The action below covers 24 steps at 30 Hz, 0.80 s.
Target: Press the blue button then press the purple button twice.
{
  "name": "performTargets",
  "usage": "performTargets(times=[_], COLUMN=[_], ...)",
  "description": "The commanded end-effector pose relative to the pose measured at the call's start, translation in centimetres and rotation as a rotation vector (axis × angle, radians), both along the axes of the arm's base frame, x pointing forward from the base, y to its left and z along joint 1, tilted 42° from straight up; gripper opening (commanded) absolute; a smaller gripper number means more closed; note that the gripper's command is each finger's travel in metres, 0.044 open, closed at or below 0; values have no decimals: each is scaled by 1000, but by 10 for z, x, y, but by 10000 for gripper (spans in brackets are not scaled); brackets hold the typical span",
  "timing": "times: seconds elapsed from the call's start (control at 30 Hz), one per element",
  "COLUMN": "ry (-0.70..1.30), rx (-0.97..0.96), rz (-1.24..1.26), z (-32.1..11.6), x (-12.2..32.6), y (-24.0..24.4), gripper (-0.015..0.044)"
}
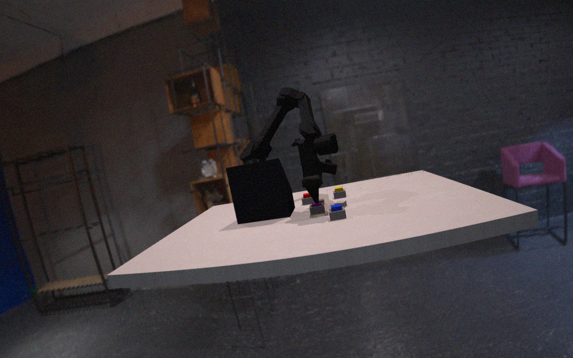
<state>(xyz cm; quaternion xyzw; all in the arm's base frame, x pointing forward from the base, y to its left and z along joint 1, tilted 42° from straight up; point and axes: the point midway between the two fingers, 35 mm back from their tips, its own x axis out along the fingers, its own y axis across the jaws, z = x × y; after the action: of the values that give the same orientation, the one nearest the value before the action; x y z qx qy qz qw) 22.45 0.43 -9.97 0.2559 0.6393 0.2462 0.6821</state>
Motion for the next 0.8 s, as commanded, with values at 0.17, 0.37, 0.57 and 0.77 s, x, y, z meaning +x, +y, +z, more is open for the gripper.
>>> performTargets(times=[0.17, 0.37, 0.57, 0.77], ry=[8, 23, 21, 5], rx=[5, -24, -53, -3], rz=[-4, 23, 30, 0], z=[24, 51, 131, 226], x=[-4, 13, 40, 29], y=[-21, -3, 55, 118], gripper=[20, 125, 283, 400])
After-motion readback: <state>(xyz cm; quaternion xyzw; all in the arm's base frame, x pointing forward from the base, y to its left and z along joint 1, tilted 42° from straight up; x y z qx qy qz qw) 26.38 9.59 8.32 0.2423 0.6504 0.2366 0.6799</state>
